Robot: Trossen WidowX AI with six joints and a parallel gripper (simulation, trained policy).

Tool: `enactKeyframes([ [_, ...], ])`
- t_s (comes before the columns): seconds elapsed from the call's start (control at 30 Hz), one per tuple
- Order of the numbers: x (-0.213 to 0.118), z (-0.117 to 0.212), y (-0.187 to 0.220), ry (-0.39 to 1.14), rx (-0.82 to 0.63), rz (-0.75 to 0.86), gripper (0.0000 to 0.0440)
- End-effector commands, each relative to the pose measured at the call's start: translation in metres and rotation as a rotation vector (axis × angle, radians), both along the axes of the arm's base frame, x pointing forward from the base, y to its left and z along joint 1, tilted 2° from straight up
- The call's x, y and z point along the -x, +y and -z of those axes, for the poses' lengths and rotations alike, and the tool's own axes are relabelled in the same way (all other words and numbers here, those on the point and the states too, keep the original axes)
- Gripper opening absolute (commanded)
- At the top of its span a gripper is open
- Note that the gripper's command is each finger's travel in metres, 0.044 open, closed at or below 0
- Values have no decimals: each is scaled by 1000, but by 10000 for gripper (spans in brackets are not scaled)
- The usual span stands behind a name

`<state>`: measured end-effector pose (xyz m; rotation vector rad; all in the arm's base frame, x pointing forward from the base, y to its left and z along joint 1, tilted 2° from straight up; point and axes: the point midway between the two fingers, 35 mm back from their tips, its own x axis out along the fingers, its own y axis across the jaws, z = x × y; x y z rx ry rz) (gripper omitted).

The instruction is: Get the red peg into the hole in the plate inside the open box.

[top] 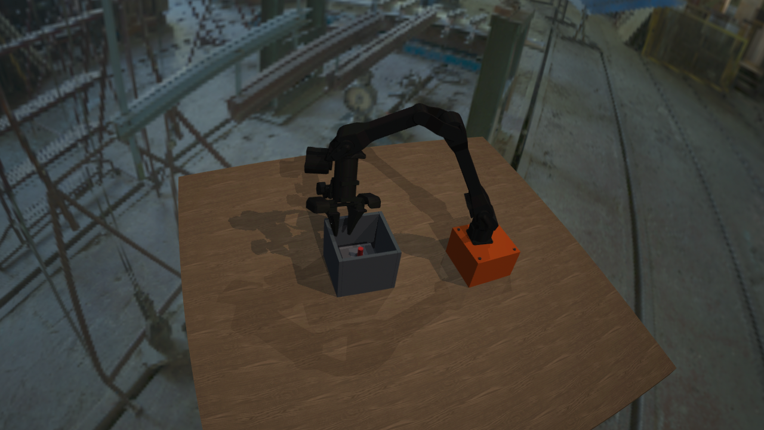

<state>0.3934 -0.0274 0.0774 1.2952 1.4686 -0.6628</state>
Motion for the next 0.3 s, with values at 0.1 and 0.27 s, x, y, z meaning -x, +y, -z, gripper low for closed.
enactKeyframes([
  [0.1,-24,-24,-12,-125,6,-9,143],
  [0.27,-29,-27,-16,-149,16,-22,143],
])
